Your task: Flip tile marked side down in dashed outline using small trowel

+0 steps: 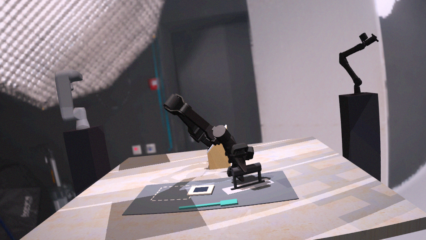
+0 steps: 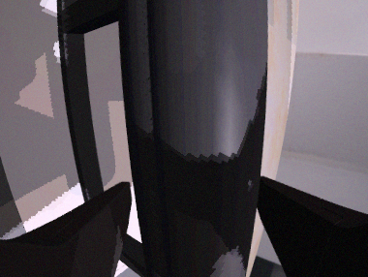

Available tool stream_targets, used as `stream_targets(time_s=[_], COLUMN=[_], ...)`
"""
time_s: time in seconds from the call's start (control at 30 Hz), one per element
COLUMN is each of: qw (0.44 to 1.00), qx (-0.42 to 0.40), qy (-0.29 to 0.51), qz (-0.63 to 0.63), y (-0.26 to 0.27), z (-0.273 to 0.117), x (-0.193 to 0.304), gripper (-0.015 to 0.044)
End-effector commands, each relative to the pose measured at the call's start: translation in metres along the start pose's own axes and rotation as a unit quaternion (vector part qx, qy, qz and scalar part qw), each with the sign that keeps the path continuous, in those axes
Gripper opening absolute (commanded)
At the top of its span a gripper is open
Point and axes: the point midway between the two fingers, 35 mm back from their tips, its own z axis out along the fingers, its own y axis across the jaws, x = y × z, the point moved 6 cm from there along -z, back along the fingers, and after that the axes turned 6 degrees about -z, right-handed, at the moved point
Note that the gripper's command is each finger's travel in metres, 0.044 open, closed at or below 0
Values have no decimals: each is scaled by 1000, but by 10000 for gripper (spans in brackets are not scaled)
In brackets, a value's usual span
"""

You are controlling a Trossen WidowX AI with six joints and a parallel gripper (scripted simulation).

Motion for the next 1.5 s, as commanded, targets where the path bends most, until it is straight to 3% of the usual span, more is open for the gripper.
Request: stream_targets(time_s=[0.0,0.07,0.83,1.23,1.47], qw=[1000,1000,1000,1000,1000], qx=[-1,-1,-1,-1,-1], qy=[-3,-3,-3,-2,-2], qz=[-3,-3,-3,-1,-1], y=[2,2,1,-43,-45], z=[3,3,2,-34,-36], x=[-2,-2,-2,3,4], gripper=[221,169,0,0,0])
